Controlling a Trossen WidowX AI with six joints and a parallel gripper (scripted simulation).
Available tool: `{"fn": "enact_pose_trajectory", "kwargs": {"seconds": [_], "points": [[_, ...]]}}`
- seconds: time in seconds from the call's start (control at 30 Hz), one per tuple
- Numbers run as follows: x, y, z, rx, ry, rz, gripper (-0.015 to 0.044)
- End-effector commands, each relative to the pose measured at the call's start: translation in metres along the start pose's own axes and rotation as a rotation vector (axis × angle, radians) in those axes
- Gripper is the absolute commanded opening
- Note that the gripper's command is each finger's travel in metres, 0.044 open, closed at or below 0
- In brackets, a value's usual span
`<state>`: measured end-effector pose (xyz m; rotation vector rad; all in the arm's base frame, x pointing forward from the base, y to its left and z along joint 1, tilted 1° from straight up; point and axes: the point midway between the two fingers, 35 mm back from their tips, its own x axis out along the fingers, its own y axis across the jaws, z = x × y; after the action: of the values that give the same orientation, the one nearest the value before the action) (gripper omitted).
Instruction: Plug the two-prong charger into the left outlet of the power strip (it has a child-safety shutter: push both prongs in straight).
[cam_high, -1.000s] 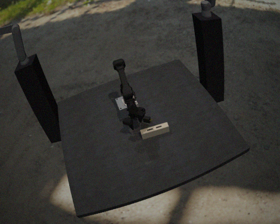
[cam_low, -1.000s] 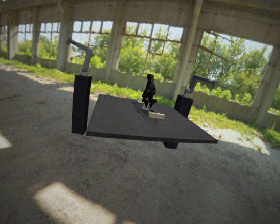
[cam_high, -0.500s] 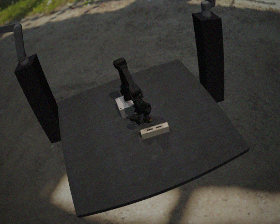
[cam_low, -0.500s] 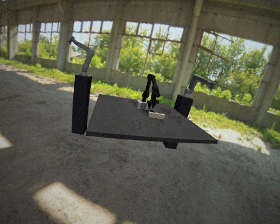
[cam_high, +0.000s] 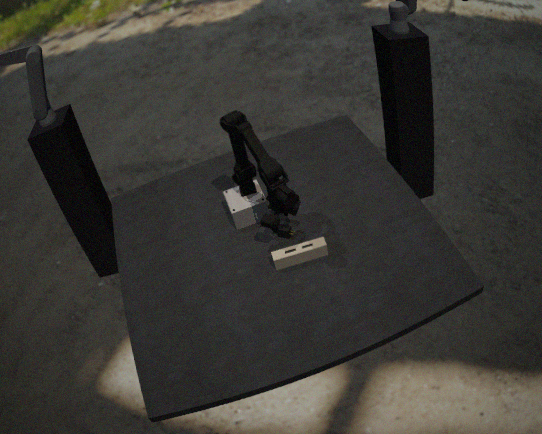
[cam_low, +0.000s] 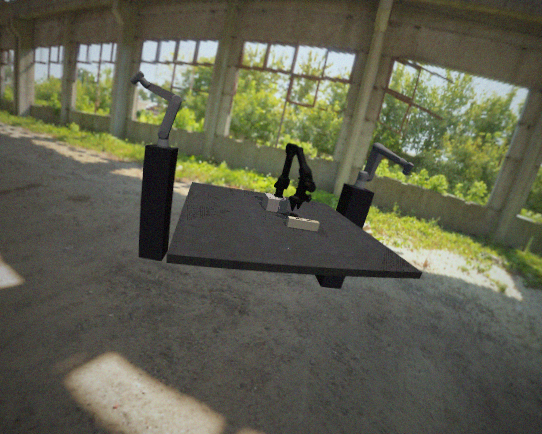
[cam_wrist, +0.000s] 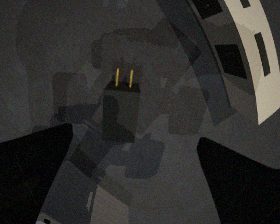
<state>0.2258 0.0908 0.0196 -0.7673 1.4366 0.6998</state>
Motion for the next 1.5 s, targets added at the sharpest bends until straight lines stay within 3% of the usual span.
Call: {"fn": "enact_pose_trajectory", "kwargs": {"seconds": [0.0,1.47], "points": [[0.002,0.013,-0.004,-0.014,0.033,0.010,0.0440],[0.063,0.014,-0.001,-0.015,0.035,0.011,0.0440]]}}
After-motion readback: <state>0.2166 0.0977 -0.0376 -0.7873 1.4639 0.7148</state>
